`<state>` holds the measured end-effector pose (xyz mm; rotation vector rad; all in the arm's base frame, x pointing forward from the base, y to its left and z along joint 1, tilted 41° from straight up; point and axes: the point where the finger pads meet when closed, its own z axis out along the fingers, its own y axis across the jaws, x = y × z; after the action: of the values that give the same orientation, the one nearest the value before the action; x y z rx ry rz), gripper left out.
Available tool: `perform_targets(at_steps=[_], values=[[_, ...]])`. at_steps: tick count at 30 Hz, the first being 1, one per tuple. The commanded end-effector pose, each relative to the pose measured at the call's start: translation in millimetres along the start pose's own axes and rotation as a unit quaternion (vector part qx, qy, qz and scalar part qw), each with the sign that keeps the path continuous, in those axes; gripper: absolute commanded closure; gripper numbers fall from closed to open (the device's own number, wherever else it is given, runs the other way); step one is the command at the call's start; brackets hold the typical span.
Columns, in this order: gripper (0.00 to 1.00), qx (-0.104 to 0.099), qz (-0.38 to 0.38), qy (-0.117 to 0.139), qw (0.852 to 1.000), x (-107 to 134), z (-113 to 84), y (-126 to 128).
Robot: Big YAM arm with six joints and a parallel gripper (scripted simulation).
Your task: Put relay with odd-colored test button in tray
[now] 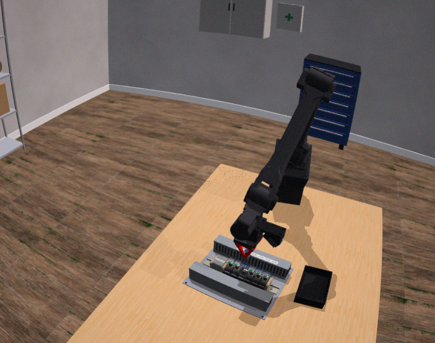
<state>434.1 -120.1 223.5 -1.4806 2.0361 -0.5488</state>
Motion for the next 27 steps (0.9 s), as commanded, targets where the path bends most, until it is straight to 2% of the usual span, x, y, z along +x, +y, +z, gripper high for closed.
perform_targets(at_steps=[1, 10, 27], values=[[1.0, 0.026, -0.009, -0.002, 1.0, -4.0, -20.5, -22.0], [1.0, 0.013, -0.006, -0.003, 1.0, -3.6, -11.5, -10.9], [1.0, 0.009, -0.005, -0.003, 1.0, -3.5, -9.1, -7.7]])
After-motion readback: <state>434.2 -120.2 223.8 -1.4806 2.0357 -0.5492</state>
